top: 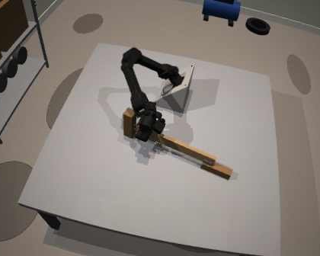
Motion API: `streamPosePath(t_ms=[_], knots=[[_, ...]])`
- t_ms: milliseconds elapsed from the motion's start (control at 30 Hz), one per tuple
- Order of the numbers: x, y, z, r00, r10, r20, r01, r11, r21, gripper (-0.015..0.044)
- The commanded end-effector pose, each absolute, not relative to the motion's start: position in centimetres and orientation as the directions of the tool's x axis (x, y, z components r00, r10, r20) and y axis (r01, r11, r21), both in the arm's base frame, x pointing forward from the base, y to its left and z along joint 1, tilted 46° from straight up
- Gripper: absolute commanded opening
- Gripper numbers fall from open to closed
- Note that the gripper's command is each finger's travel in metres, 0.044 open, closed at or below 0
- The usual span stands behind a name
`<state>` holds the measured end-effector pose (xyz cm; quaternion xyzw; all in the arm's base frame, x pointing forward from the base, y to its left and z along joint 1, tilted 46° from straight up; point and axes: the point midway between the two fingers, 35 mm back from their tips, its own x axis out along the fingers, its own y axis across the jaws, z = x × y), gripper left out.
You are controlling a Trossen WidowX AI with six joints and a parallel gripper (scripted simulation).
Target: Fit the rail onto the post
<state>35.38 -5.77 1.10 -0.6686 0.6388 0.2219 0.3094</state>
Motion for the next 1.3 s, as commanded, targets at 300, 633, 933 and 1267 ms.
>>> streamPosePath(t_ms=[300,633,933,1267], knots=[[35.34,-5.99,1.70,0.089,-0.718,-0.690,-0.991,0.004,-0.132,0.0000],[35.31,-6.24,1.87,0.089,-0.718,-0.690,-0.991,0.004,-0.132,0.0000],[35.28,-6.44,1.90,0.089,-0.719,-0.690,-0.991,0.004,-0.132,0.0000],[35.31,-6.27,1.67,0.089,-0.718,-0.690,-0.991,0.004,-0.132,0.0000]])
